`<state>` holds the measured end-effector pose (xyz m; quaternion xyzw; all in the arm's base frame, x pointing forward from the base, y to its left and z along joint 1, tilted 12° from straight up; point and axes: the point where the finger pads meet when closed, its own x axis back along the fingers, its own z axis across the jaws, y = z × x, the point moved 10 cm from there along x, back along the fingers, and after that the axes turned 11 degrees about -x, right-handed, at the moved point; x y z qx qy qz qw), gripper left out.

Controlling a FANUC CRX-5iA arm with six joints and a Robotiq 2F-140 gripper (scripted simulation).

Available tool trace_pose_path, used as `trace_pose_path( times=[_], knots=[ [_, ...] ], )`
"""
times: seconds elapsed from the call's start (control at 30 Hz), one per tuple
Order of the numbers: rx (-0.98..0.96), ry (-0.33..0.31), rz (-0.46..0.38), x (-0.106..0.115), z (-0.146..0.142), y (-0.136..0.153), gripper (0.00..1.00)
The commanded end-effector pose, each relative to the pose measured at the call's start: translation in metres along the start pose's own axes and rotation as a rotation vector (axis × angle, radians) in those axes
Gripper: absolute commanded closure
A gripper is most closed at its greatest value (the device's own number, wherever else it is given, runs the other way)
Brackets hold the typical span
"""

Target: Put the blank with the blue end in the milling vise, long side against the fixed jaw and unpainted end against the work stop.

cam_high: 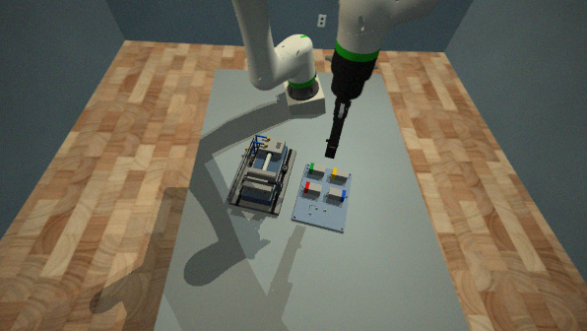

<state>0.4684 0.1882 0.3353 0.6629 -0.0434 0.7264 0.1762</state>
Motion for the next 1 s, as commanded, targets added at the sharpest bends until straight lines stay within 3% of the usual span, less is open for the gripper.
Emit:
trace_pose_path(
  times=[0.0, 0.97],
  knots=[
    [0.0, 0.001, 0.001, 0.0007, -0.0008, -0.0005, 0.0],
    [0.0, 0.001, 0.001, 0.0008, -0.0053, -0.0032, 0.0]
  ],
)
